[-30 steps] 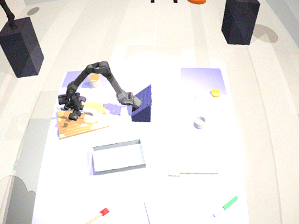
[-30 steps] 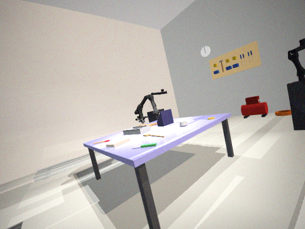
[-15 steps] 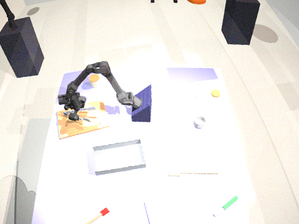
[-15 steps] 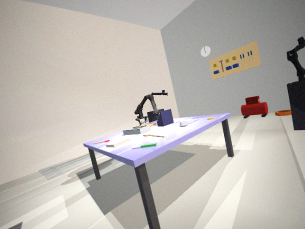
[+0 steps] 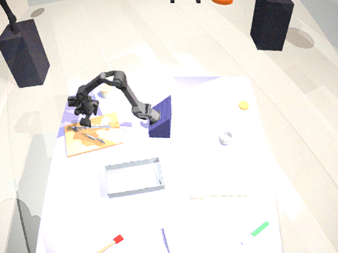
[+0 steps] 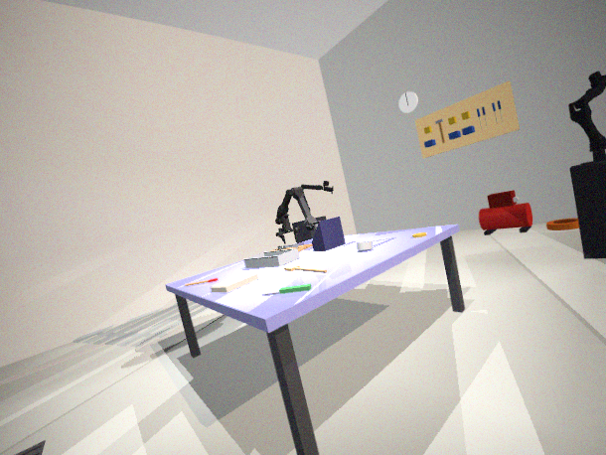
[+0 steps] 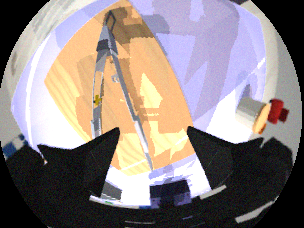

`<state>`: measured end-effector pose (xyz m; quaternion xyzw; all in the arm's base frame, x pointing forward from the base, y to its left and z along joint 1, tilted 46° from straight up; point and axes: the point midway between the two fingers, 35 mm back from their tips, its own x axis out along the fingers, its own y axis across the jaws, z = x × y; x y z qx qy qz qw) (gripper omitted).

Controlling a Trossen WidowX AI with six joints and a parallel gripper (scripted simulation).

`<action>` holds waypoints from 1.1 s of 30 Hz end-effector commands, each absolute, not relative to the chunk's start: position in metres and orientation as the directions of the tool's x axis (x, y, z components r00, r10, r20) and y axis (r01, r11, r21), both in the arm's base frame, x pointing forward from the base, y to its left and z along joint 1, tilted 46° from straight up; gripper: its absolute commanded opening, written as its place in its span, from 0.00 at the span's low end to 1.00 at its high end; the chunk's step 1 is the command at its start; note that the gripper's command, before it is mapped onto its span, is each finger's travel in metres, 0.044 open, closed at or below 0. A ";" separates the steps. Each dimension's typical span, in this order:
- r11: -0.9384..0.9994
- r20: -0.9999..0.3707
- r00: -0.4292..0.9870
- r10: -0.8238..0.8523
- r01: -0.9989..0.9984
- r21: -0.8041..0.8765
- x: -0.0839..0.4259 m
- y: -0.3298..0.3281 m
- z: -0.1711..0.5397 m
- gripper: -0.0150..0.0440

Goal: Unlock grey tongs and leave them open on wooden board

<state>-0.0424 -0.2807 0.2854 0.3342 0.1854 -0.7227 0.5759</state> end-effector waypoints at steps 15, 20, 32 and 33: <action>-0.271 -0.676 -0.124 -0.726 0.956 0.116 -0.118 -0.212 0.304 1.00; -0.281 -0.685 -0.127 -0.718 0.952 0.118 -0.109 -0.189 0.325 1.00; -0.283 -0.686 -0.128 -0.716 0.952 0.118 -0.107 -0.184 0.329 1.00; -0.283 -0.686 -0.128 -0.716 0.952 0.118 -0.107 -0.184 0.329 1.00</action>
